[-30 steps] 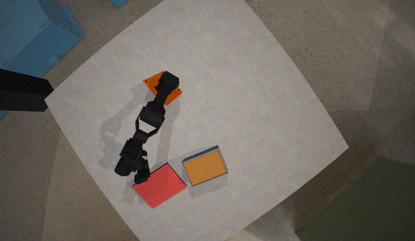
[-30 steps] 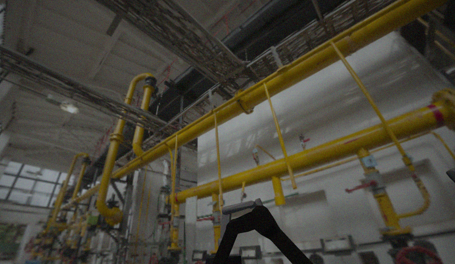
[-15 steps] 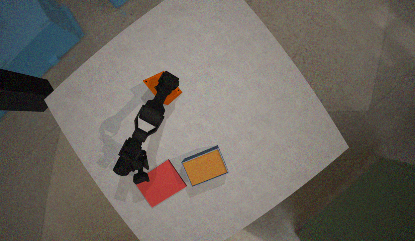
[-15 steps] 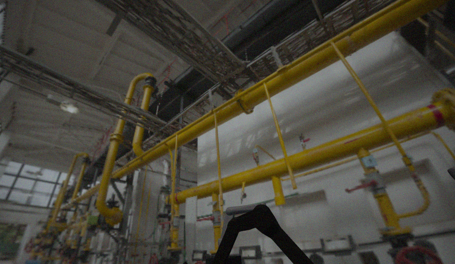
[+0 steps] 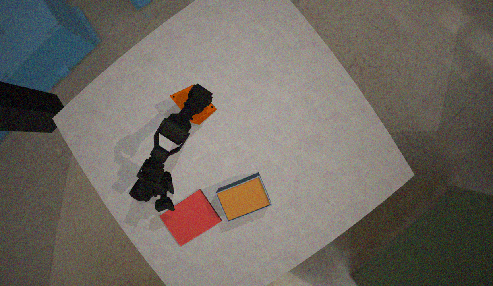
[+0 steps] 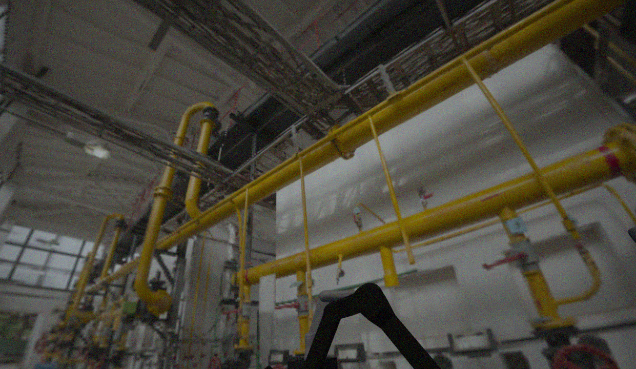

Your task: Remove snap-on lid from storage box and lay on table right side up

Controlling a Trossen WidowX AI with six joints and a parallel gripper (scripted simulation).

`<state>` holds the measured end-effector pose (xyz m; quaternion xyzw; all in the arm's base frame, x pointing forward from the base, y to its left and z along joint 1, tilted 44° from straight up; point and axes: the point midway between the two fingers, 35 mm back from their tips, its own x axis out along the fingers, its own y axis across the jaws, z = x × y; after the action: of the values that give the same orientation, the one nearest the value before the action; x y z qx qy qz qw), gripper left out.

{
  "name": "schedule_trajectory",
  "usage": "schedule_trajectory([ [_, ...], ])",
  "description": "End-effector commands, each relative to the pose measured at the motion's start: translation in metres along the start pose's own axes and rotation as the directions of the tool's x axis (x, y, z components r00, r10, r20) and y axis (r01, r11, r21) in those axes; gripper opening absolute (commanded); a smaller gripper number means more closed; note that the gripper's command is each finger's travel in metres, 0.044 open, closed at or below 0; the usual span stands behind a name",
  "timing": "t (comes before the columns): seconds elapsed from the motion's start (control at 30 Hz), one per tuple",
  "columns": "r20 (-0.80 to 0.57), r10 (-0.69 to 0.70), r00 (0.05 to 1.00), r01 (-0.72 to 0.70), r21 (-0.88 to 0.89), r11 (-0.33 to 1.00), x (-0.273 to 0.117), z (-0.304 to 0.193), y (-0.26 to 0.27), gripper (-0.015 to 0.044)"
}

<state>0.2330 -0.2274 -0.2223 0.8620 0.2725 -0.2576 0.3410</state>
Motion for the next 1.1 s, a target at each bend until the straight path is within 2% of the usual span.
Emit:
schedule_trajectory([
  [0.0,-0.003,-0.006,1.000,0.006,0.004,1.000,-0.007,-0.002,-0.009,0.0440],
  [0.47,-0.001,-0.008,1.000,0.008,0.005,1.000,-0.027,-0.001,-0.025,0.0440],
  [1.07,0.000,-0.008,1.000,0.008,0.004,1.000,-0.054,0.001,-0.002,0.0440],
])
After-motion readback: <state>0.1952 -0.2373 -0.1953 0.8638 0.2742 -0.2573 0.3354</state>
